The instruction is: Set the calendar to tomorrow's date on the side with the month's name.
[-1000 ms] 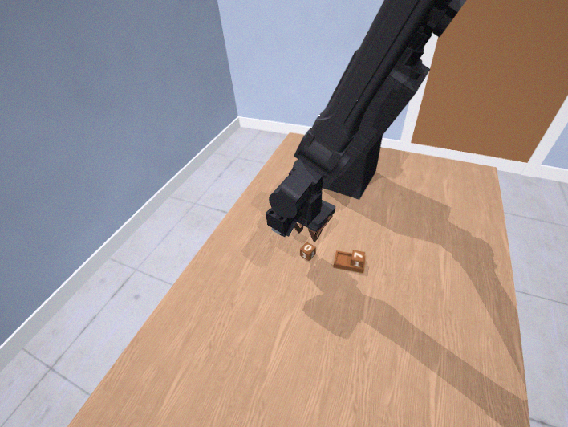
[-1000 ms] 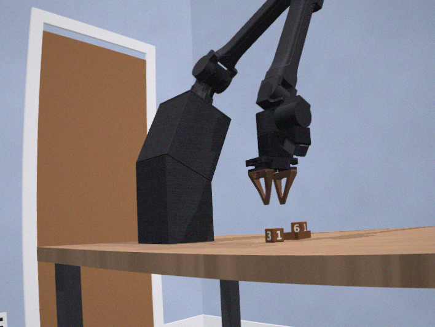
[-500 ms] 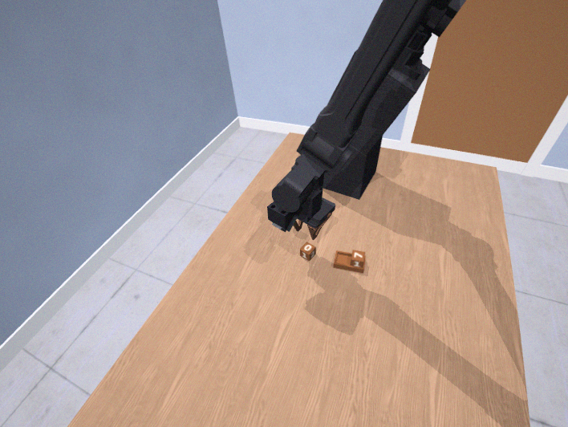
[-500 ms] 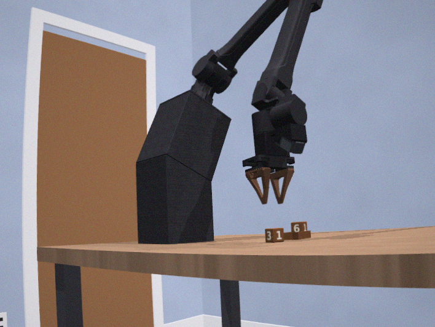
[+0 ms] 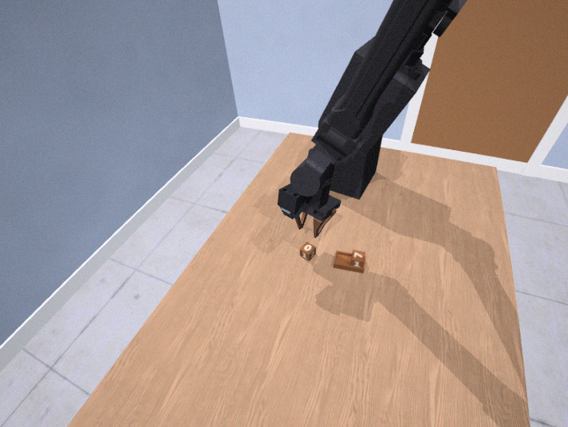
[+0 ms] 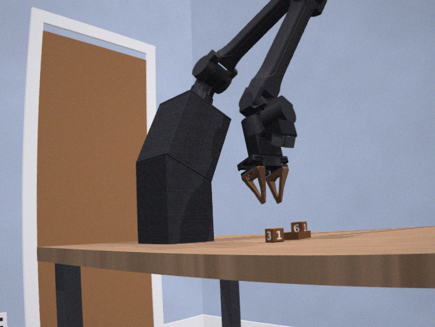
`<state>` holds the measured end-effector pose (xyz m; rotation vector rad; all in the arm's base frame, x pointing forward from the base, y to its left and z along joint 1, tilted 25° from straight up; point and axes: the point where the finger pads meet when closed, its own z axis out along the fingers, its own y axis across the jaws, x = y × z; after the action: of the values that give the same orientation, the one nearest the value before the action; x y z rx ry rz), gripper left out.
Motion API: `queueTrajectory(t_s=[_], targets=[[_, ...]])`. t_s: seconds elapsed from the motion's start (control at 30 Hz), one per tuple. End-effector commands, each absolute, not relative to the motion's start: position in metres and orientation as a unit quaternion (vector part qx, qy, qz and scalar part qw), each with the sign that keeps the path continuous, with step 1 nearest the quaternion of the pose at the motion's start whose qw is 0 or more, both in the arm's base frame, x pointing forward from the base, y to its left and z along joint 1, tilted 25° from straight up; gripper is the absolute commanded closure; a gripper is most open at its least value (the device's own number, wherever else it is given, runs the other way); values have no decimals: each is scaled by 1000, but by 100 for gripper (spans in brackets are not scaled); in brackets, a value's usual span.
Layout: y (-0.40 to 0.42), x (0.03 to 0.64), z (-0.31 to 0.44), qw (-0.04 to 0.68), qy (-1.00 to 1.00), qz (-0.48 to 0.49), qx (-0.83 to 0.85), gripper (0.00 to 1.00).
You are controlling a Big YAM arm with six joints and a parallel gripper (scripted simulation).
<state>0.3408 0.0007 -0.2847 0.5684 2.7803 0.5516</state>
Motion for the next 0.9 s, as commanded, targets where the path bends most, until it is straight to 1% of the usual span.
queueTrajectory(t_s=[0.0,0.07,0.23,0.3,0.5,0.63,0.73,0.87], targets=[[2,352,-277,144,951,190,196,55],[5,337,-285,132,953,187,200,55],[5,335,-288,166,948,177,206,55],[5,335,-288,166,948,177,206,55],[6,332,-286,224,935,165,218,55],[6,330,-283,245,930,162,222,55],[0,356,-273,274,921,165,222,55],[0,355,-273,275,921,164,222,55]])
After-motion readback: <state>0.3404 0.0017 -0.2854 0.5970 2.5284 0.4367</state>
